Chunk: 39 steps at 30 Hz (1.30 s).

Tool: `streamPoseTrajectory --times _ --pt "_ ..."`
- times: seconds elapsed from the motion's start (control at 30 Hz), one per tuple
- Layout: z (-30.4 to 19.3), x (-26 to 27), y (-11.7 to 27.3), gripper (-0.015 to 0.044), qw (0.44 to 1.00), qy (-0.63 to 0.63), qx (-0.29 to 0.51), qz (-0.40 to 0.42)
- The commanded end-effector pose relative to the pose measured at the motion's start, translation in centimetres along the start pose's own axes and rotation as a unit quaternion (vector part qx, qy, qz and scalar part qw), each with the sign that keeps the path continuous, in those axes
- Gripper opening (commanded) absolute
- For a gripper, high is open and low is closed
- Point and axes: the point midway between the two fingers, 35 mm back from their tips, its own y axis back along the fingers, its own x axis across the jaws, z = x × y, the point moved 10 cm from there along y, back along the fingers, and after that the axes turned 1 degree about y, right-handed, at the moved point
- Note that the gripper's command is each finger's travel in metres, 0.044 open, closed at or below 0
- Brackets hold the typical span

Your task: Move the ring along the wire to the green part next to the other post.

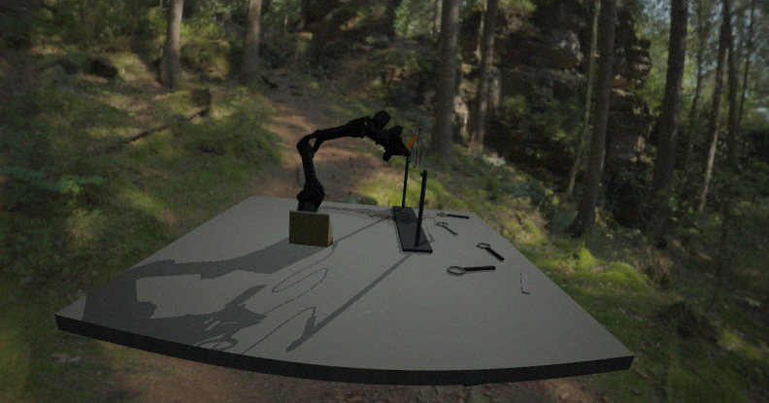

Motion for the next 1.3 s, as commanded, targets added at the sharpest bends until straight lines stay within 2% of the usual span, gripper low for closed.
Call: streamPoseTrajectory --times 0.0,1.27 --pt "-0.11 -0.11 -0.12 -0.0150 0.999 -0.029 -0.004 0.016" --pt "-0.95 -0.46 -0.53 -0.0150 0.956 -0.257 -0.036 0.140"
